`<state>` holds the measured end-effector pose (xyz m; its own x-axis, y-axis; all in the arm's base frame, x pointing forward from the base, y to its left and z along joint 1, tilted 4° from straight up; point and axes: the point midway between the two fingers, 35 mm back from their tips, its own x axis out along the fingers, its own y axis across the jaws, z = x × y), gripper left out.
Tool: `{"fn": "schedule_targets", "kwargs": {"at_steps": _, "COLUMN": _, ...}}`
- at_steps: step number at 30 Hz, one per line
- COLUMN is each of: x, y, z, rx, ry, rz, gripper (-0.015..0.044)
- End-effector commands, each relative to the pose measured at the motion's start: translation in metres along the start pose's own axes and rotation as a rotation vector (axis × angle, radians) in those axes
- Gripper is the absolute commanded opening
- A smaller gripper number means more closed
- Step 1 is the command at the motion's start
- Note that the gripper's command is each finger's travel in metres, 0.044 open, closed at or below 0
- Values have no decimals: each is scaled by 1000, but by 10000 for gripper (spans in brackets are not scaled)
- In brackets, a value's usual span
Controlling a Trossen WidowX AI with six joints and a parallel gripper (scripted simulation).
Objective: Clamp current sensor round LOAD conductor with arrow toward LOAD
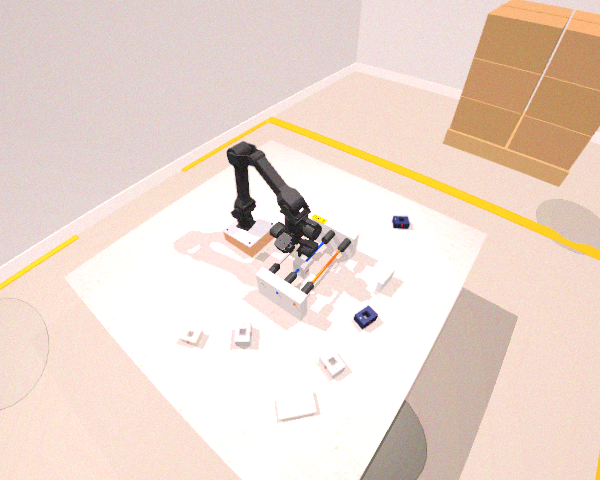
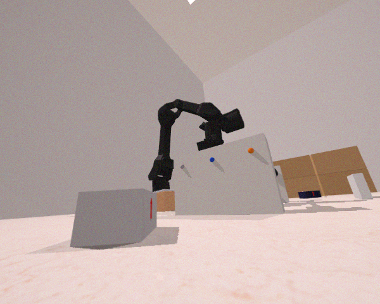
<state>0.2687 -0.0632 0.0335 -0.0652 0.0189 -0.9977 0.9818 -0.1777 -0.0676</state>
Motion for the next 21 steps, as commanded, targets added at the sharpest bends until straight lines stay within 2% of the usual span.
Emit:
{"fn": "schedule_targets", "kwargs": {"at_steps": 1, "x": 2, "y": 2, "z": 0, "rx": 1, "ry": 0, "rz": 5, "gripper": 0}}
{"fn": "schedule_targets", "kwargs": {"at_steps": 3, "x": 5, "y": 2, "z": 0, "rx": 1, "ry": 0, "rz": 4, "gripper": 0}}
{"fn": "schedule_targets", "kwargs": {"at_steps": 13, "x": 0, "y": 0, "z": 0, "rx": 0, "ry": 0, "rz": 0, "gripper": 263}}
{"fn": "schedule_targets", "kwargs": {"at_steps": 21, "x": 0, "y": 0, "z": 0, "rx": 0, "ry": 0, "rz": 0, "gripper": 269}}
